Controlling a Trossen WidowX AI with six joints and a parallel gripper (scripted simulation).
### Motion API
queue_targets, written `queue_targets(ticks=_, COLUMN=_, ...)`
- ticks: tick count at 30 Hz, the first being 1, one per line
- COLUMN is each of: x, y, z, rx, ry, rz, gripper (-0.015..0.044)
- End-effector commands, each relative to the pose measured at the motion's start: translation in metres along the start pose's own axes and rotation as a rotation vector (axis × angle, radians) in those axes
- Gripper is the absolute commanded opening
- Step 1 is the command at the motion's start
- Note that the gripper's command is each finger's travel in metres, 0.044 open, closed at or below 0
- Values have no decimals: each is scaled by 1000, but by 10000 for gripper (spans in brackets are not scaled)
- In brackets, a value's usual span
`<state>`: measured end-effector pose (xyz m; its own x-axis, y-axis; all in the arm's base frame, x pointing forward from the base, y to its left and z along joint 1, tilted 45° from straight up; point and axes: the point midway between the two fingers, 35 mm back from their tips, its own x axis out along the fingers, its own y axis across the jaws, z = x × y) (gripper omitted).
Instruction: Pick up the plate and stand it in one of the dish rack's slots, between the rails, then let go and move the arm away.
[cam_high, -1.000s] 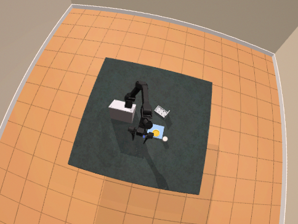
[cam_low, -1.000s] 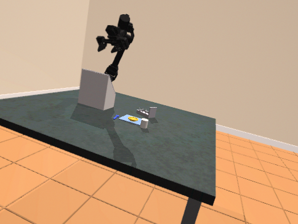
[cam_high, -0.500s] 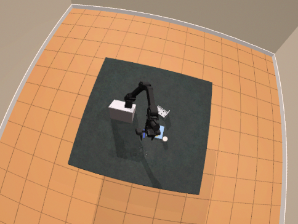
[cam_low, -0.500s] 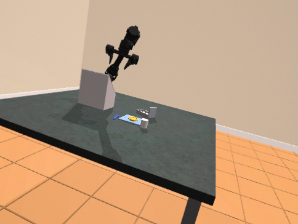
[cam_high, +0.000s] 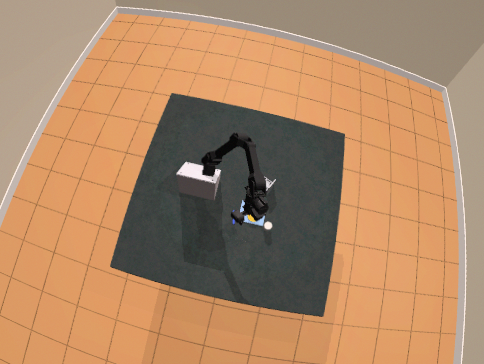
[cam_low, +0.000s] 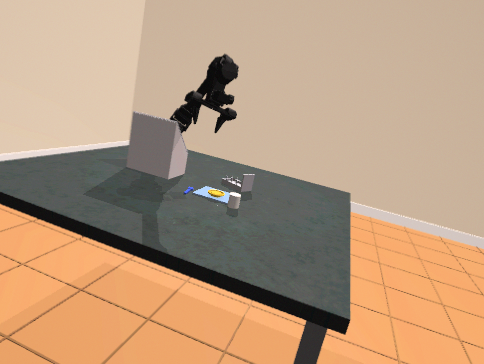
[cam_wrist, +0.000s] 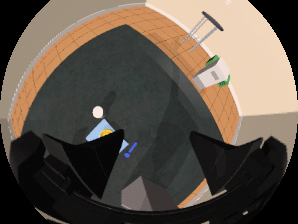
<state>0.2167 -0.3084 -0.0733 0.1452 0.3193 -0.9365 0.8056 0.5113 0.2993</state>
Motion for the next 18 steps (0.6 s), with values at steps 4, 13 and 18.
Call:
queue_targets(ticks=4, x=16, y=38, z=-22, rx=-214, ry=86, rz=92, gripper=400)
queue_targets(ticks=13, x=29, y=82, z=-50, rx=-477, ry=168, rz=220, gripper=400)
queue_targets(ticks=18, x=35, y=106, z=-67, rx=-617, ry=205, rz=298, gripper=400)
